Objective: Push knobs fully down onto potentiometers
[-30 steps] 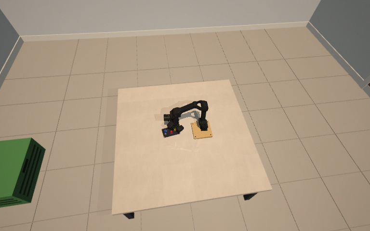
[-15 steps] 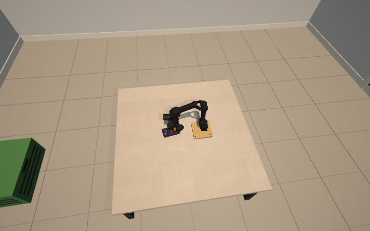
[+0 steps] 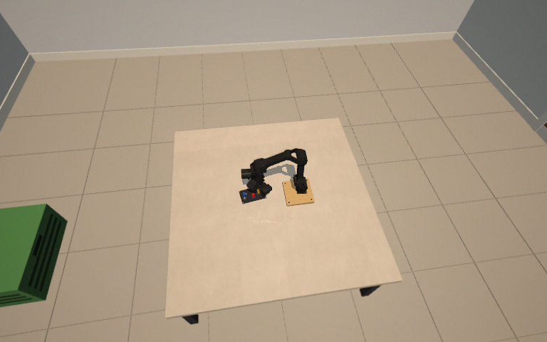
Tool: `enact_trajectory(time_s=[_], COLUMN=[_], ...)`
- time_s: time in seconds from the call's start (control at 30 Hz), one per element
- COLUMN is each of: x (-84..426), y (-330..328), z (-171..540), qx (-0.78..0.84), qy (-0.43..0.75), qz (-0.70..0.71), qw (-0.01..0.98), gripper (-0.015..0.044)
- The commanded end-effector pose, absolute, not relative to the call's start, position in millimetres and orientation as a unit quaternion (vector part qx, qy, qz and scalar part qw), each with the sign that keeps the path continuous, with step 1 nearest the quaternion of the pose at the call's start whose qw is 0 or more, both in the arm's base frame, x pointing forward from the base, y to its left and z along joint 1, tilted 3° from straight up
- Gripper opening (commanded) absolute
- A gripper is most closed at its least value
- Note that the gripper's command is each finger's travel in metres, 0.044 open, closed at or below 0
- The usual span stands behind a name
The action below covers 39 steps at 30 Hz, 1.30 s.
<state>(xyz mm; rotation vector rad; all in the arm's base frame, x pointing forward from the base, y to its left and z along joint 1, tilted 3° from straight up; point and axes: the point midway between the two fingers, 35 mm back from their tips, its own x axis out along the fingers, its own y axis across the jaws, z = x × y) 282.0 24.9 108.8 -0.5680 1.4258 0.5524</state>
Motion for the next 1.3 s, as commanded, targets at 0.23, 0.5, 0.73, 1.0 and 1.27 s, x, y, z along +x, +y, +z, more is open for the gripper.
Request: enact_trajectory(time_s=[0.23, 0.5, 0.73, 1.0, 1.27], x=[315.4, 351.2, 368.4, 370.1, 370.2], y=[43.6, 55.2, 61.6, 62.0, 62.1], z=[139.3, 166.7, 179.0, 159.1, 157.6], qx=[-0.232, -0.133, -0.077, -0.077, -0.077], qy=[0.635, 0.661, 0.671, 0.671, 0.671], qz=[0.213, 0.133, 0.087, 0.087, 0.087], qw=[0.705, 0.727, 0.732, 0.732, 0.732], gripper=[0.0000, 0.0000, 0.0000, 0.0000, 0.0000])
